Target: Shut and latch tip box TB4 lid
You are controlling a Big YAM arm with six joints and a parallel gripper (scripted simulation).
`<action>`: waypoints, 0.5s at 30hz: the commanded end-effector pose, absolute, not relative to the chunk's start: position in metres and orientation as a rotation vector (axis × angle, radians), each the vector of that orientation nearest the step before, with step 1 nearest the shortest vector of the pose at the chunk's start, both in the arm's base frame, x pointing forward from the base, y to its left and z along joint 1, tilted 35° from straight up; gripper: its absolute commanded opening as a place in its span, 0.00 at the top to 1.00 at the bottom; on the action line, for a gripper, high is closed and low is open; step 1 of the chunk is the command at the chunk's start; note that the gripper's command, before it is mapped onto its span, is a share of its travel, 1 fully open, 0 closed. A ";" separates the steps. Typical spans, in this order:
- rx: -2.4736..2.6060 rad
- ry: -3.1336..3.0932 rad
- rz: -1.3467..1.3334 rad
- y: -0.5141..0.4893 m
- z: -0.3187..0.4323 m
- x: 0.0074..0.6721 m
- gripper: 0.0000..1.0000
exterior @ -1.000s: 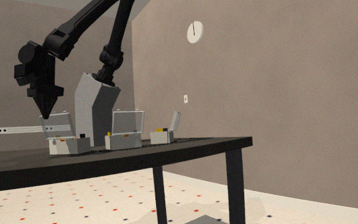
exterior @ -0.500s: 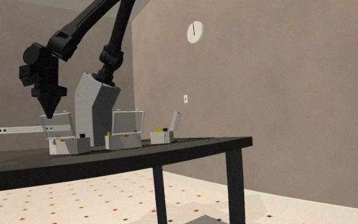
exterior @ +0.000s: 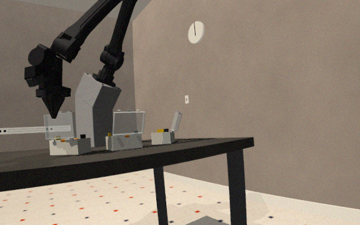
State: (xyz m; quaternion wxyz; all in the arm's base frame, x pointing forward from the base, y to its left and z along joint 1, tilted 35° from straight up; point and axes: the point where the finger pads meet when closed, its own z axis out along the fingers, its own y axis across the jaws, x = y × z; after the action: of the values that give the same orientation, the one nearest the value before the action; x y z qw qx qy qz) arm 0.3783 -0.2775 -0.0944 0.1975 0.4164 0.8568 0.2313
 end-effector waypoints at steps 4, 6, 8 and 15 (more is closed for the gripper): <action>1.137 2.387 0.630 -0.272 -0.083 0.386 1.00; 1.145 2.393 0.637 -0.269 -0.088 0.383 1.00; 1.149 2.397 0.642 -0.265 -0.092 0.380 1.00; 1.149 2.397 0.642 -0.258 -0.092 0.374 1.00</action>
State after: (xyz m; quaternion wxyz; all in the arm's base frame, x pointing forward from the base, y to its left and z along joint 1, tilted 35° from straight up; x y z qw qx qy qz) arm 0.3668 -0.2635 -0.0943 0.1981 0.4161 0.8569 0.2311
